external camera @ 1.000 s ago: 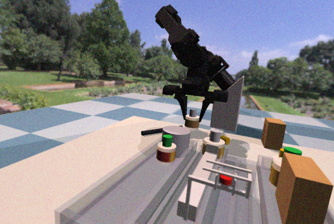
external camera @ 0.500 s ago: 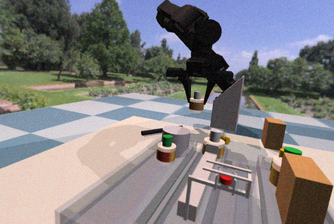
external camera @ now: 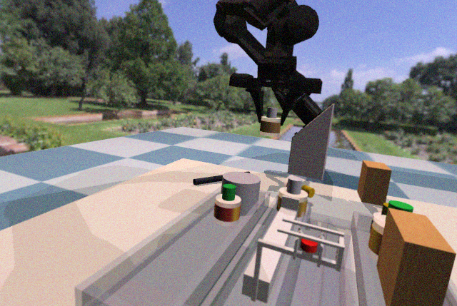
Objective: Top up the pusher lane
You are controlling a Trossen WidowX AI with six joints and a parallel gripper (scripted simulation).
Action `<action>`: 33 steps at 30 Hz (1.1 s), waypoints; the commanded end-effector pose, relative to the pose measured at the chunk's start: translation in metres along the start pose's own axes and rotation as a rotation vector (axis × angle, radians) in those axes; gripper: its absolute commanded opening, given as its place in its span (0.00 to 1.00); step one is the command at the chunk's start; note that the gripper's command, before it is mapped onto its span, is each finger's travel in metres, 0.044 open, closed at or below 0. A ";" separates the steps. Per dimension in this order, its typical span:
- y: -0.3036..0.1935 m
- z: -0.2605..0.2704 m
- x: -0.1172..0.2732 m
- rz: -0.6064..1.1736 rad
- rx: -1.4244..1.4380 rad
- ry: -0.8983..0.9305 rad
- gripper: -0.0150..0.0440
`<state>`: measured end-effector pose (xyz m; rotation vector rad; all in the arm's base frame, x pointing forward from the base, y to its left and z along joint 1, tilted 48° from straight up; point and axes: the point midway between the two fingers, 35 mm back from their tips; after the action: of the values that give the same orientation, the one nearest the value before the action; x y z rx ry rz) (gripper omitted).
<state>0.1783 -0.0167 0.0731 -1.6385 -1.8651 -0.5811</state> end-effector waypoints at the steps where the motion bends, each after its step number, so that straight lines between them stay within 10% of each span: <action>1: 0.014 0.006 0.001 -0.003 -0.013 0.004 0.25; 33: 0.119 0.073 -0.047 -0.008 -0.068 0.005 0.25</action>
<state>0.2800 0.0143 -0.0100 -1.6698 -1.8629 -0.6519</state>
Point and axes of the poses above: the point midway between the two fingers, 35 mm back from their tips, its own x axis back along the fingers, its own z axis across the jaws, y = z × x, and after that the axes turned 1 degree about x, right-handed
